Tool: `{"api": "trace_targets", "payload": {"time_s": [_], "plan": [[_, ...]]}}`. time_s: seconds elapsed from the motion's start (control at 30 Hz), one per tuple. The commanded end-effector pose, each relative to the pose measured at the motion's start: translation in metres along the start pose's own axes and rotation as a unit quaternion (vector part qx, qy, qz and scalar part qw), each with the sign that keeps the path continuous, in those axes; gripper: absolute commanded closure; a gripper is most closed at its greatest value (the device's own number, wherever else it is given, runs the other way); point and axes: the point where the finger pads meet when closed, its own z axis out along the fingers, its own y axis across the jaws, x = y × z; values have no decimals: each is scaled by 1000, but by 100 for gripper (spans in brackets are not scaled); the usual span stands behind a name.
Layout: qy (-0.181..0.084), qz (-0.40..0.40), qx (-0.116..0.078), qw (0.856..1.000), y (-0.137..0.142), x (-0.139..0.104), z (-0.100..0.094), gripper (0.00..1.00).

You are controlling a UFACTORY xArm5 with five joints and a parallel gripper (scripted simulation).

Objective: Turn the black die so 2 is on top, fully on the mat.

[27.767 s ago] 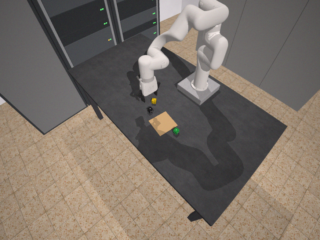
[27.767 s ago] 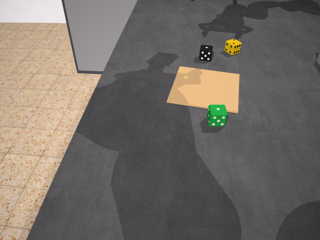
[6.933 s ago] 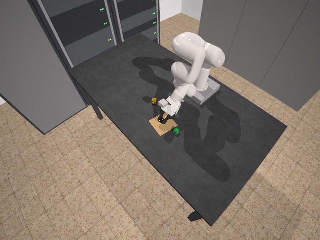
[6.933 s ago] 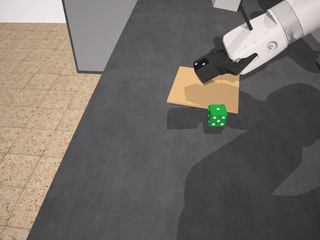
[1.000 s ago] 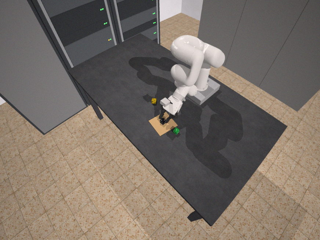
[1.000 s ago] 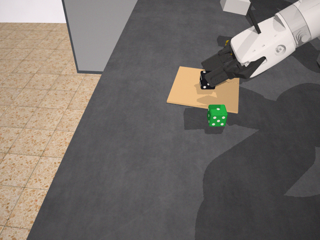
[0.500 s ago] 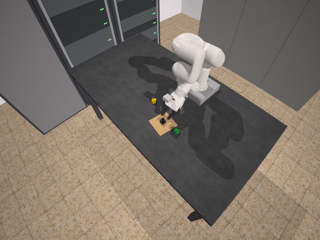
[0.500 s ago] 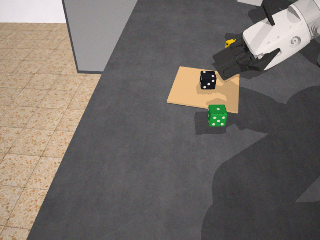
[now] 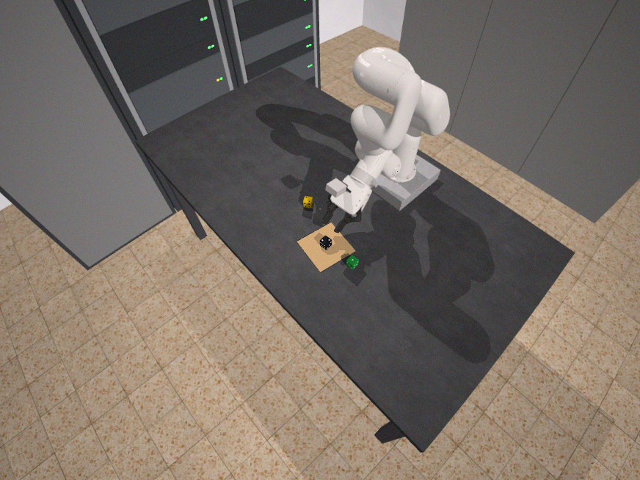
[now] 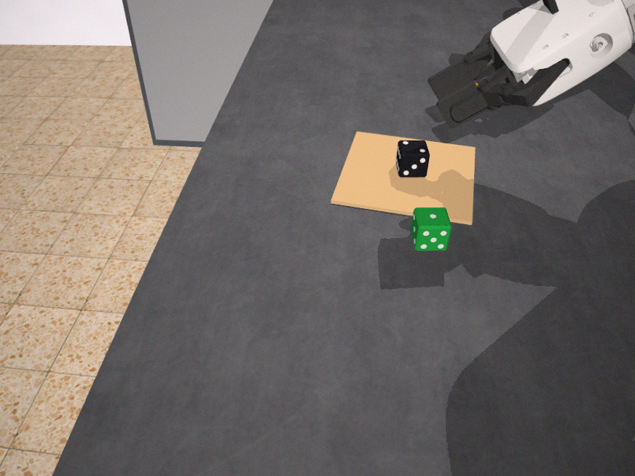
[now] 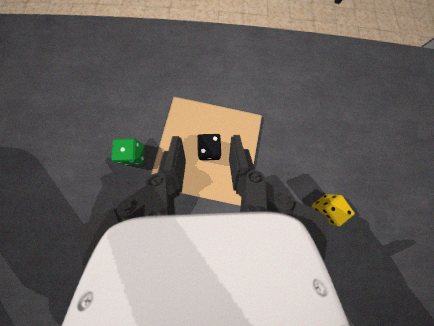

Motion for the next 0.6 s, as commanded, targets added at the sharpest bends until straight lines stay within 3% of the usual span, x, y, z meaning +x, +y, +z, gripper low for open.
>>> {"api": "trace_targets", "payload": {"time_s": [0.0, 0.33, 0.57], "plan": [[-4, 0, 0, 1000, 0, 16, -11, 53], [-6, 0, 0, 1000, 0, 19, -13, 53], [-30, 0, 0, 1000, 0, 22, -10, 53]]}}
